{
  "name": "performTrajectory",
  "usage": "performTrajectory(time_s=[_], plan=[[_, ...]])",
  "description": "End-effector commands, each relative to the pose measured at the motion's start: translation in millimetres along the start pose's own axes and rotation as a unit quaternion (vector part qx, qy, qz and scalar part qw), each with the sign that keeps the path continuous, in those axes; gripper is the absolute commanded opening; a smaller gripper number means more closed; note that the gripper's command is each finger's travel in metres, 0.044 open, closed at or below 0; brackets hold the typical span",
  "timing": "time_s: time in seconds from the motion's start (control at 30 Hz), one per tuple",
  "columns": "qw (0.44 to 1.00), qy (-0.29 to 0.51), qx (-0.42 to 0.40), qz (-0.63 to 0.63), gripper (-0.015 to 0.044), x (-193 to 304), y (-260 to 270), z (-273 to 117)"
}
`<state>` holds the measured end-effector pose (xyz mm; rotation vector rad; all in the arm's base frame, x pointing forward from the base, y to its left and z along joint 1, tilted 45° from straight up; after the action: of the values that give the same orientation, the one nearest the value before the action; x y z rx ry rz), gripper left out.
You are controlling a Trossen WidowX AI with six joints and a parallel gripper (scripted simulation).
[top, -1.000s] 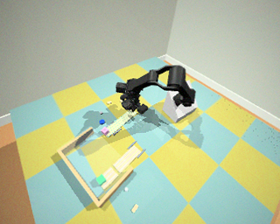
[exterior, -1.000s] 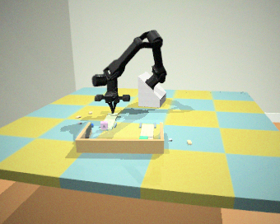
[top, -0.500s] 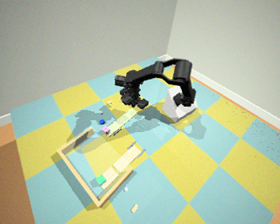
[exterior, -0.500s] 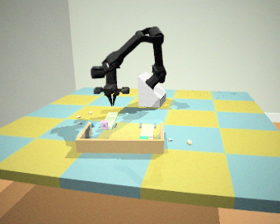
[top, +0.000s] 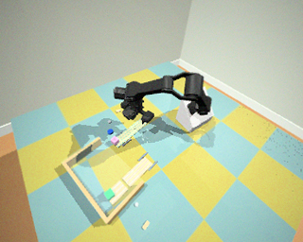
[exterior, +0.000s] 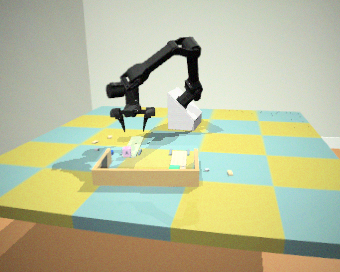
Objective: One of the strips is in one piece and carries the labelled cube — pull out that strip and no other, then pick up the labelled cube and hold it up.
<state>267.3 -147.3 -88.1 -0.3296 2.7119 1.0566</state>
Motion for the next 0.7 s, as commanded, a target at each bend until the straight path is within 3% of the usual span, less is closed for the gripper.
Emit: performTrajectory(time_s=[0.0, 0.67], plan=[[1.0, -0.002, -0.001, 0.001, 0.044, -14, -2, -2], [1.0, -0.004, -0.001, -0.001, 0.044, -93, -14, -10]])
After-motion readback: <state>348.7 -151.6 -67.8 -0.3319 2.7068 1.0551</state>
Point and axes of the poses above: the point midway between the two fingers, 35 mm back from their tips, its own z axis out along the fingers, its own y axis across the jaws, x = y × z, the point moved 5 cm from there along -z, back along the fingers, and after that the axes turned 2 degrees about -z, right-handed, at the moved point
